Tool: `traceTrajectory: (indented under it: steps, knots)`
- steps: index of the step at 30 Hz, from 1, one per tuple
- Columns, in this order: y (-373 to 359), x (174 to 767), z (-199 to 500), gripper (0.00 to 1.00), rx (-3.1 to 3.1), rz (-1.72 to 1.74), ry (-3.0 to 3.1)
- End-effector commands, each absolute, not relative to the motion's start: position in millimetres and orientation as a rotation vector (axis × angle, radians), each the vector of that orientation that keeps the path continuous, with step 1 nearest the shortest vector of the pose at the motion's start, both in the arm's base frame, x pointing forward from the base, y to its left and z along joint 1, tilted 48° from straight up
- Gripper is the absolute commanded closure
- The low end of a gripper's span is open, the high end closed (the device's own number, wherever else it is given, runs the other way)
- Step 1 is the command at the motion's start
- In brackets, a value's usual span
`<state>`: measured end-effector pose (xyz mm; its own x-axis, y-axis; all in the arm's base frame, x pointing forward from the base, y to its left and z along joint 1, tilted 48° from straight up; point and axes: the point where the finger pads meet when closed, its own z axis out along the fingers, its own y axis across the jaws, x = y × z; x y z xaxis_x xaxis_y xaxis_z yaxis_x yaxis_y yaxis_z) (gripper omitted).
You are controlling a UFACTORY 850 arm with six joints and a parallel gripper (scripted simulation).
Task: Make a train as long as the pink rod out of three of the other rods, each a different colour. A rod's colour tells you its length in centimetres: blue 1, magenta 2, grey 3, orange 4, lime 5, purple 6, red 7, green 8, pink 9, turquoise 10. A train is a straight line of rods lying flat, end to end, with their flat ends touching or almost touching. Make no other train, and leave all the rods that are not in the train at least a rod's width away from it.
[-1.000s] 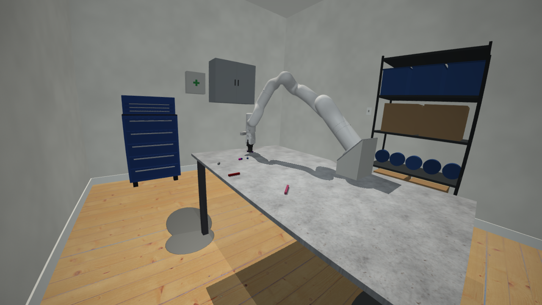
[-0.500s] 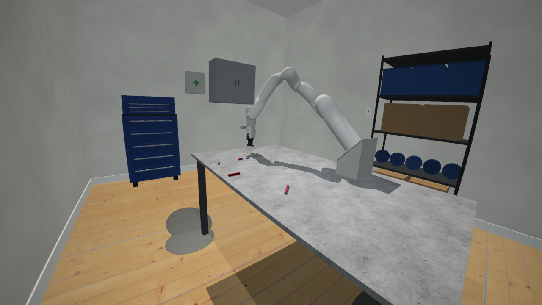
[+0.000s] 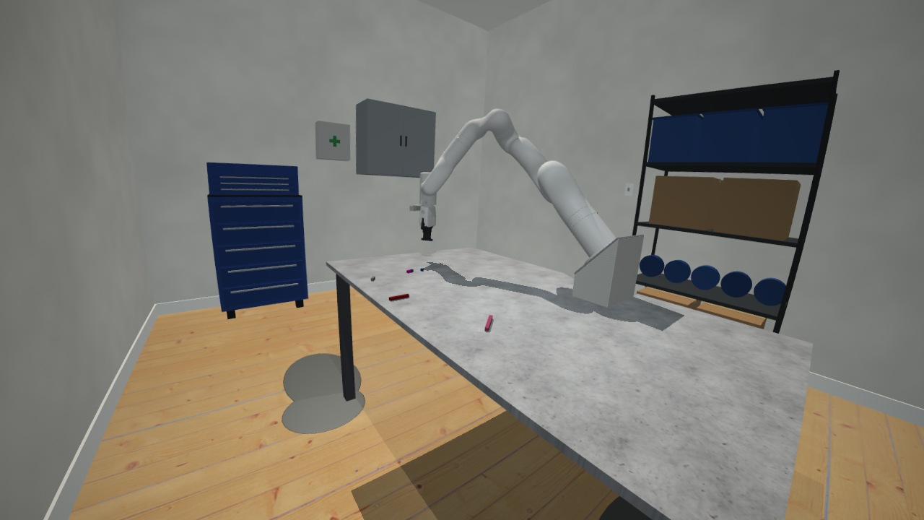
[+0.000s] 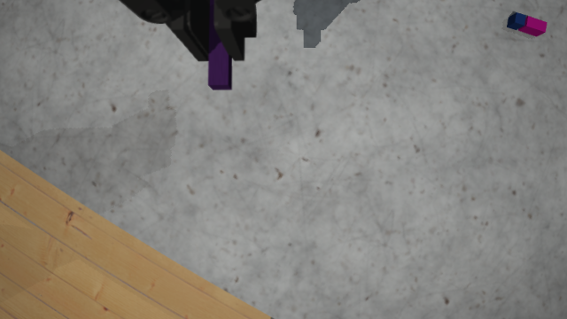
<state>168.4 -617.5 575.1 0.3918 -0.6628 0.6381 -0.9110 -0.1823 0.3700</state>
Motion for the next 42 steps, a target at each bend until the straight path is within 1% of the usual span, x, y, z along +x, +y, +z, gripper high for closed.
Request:
traceTrajectory:
  steps: [1, 4, 6, 18, 20, 21, 35, 37, 38, 42]
  knots:
    - [-617.0, 169.5, 576.3, 0.96, 1.93, 0.437, -1.344]
    - [-616.6, 174.9, 573.1, 0.96, 1.947, 0.423, -1.319]
    - [-613.3, 204.3, 556.1, 0.96, 2.038, 0.347, -1.178]
    - [-597.1, 278.6, 514.1, 0.96, 2.216, 0.157, -0.789]
    - [-597.1, 278.6, 514.1, 0.96, 2.216, 0.157, -0.789]
    - [-591.2, 297.7, 503.5, 0.96, 2.25, 0.109, -0.682]
    - [-554.7, 383.2, 456.5, 0.96, 2.329, -0.109, -0.172]
    - [-554.7, 383.2, 456.5, 0.96, 2.329, -0.109, -0.172]
    - [-544.8, 401.1, 446.6, 0.96, 2.329, -0.156, -0.06]
    - [-532.4, 422.0, 435.1, 0.96, 2.323, -0.209, 0.073]
